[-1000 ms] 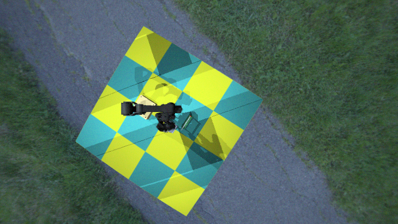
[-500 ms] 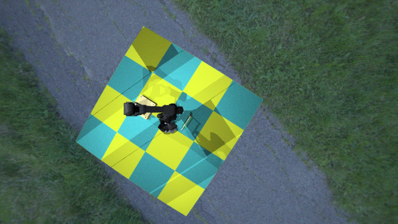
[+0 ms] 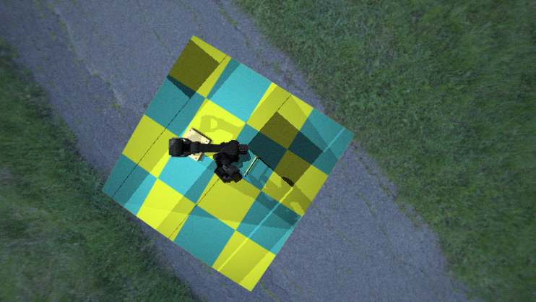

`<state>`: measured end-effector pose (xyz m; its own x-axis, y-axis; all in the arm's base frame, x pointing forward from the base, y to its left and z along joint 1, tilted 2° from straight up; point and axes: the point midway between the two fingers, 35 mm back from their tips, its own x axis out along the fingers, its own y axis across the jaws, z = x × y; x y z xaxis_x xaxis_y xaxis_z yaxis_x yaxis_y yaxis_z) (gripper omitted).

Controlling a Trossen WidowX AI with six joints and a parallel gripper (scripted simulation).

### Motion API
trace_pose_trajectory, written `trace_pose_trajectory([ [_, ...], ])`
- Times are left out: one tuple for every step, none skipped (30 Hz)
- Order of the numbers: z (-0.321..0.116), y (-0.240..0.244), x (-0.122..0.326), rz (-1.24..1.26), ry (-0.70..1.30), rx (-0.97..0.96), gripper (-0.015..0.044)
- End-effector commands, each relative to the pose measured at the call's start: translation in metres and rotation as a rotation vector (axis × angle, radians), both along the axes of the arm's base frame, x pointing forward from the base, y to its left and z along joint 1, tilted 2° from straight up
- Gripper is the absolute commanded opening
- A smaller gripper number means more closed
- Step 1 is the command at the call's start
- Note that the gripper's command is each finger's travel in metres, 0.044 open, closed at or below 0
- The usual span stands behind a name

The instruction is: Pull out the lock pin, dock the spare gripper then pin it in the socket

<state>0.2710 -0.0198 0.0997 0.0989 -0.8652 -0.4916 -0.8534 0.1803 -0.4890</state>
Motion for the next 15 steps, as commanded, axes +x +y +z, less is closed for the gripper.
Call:
trace_pose_trajectory([
  [0.0002,0.0000,0.0000,0.000,-0.001,0.000,0.0000],
  [0.0002,0.0000,0.0000,0.000,-0.001,0.000,0.0000],
  [0.0002,0.0000,0.0000,0.000,-0.001,0.000,0.0000],
  [0.0002,0.0000,0.0000,0.000,-0.001,0.000,0.0000],
  [0.0002,0.0000,0.0000,0.000,-0.001,0.000,0.0000],
  [0.0002,0.0000,0.0000,0.000,-0.001,0.000,0.0000],
  [0.0002,0.0000,0.0000,0.000,-0.001,0.000,0.0000],
  [0.0002,0.0000,0.0000,0.000,-0.001,0.000,0.0026],
  [0.0002,0.0000,0.0000,0.000,-0.001,0.000,0.0053],
  [0.0002,0.0000,0.0000,0.000,-0.001,0.000,0.0079],
  [0.0002,0.0000,0.0000,0.000,-0.001,0.000,0.0105],
  [0.0002,0.0000,0.0000,0.000,-0.001,0.000,0.0131],
  [0.0002,0.0000,0.0000,0.000,-0.001,0.000,0.0157],
  [0.0002,0.0000,0.0000,0.000,-0.001,0.000,0.0184],
  [0.0002,0.0000,0.0000,0.000,-0.001,0.000,0.0210],
])
